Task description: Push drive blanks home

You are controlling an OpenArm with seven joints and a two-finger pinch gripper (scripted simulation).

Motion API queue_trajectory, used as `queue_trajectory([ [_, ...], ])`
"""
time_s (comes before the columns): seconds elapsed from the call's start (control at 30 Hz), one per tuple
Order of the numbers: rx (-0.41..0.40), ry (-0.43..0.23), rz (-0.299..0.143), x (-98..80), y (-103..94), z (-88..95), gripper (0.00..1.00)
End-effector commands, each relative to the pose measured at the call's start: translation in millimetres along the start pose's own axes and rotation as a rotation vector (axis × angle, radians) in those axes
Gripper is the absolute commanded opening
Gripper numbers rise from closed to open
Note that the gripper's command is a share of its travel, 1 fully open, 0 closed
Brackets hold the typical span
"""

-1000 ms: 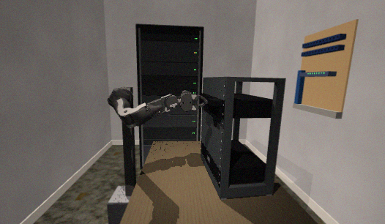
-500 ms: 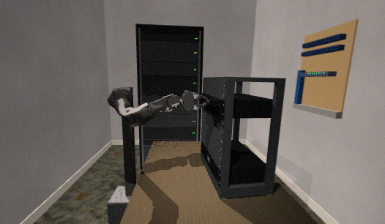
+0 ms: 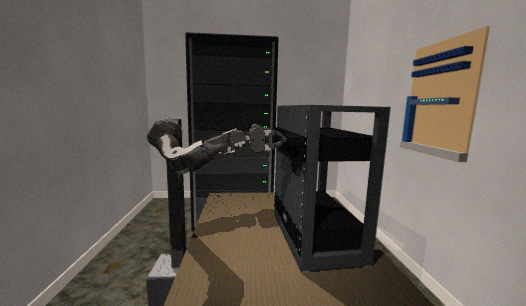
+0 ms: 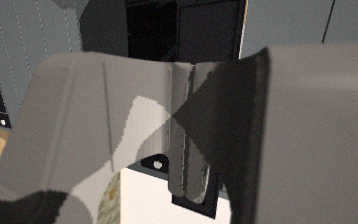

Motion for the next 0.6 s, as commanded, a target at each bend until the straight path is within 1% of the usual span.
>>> queue_trajectory([
  [0.0, -0.001, -0.007, -0.001, 0.0, 1.0, 0.7, 0.0],
  [0.5, -0.001, -0.007, -0.001, 0.2, 0.9, 0.7, 0.0],
  [0.57, -0.001, -0.006, -0.002, 2.2, 0.3, 0.7, 0.0],
])
Point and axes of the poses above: the point where the finger pads meet when closed, its own x axis out along the fingers, its own z axis across the jaws, y = z × x, the point moved 4 cm from there along -x, back along the fingers, and after that the axes turned 3 degrees about -x, right-handed, at the moved point
